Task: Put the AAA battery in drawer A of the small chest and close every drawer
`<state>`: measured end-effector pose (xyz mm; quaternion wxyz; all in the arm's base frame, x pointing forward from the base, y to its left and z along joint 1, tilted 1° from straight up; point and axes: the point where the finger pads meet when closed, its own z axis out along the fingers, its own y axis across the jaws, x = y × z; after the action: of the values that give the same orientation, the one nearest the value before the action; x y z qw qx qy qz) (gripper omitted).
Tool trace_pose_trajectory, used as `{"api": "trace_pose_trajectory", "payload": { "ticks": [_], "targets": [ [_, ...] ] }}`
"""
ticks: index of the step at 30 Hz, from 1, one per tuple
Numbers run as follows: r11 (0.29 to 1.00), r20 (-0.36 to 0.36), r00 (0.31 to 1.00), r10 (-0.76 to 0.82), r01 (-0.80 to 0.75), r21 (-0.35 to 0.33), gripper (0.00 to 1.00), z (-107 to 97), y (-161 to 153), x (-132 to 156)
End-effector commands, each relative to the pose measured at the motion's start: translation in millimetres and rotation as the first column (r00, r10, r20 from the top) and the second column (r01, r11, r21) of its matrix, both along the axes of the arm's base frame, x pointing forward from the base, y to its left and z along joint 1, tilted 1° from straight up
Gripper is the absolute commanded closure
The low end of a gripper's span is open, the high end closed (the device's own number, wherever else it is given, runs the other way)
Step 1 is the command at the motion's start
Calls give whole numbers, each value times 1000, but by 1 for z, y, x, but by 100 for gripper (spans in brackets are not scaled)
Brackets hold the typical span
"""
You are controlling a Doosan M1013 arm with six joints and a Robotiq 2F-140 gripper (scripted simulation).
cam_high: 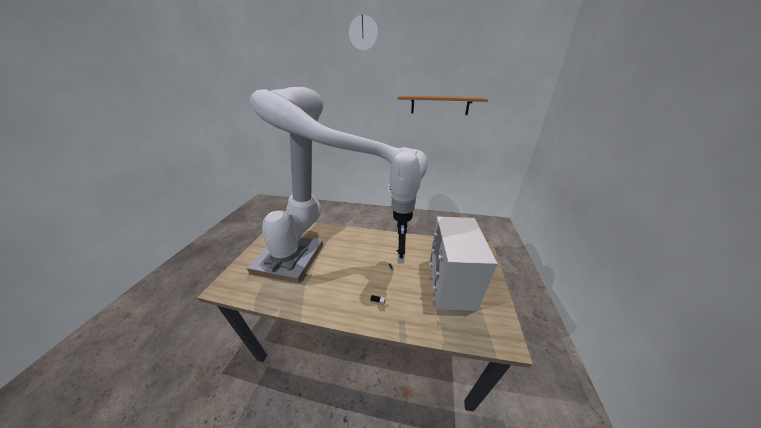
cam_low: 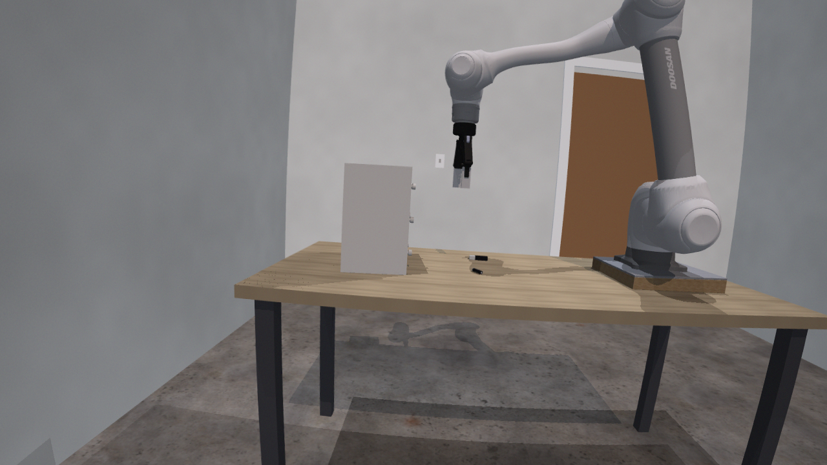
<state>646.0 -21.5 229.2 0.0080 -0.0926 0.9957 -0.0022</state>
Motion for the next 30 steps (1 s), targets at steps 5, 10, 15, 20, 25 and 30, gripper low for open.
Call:
{"api": "trace_pose_trajectory", "payload": {
  "ticks": [5, 10, 15, 20, 25, 30],
  "targets": [
    [1000, 0, 1000, 0, 0, 0, 0, 0, 0, 0],
    [1000, 0, 1000, 0, 0, 0, 0, 0, 0, 0],
    [1000, 0, 1000, 0, 0, 0, 0, 0, 0, 0],
    [1000, 0, 1000, 0, 0, 0, 0, 0, 2, 0],
    [1000, 0, 1000, 0, 0, 0, 0, 0, 61, -7],
    [1000, 0, 1000, 0, 0, 0, 0, -1, 119, -20]
  ]
}}
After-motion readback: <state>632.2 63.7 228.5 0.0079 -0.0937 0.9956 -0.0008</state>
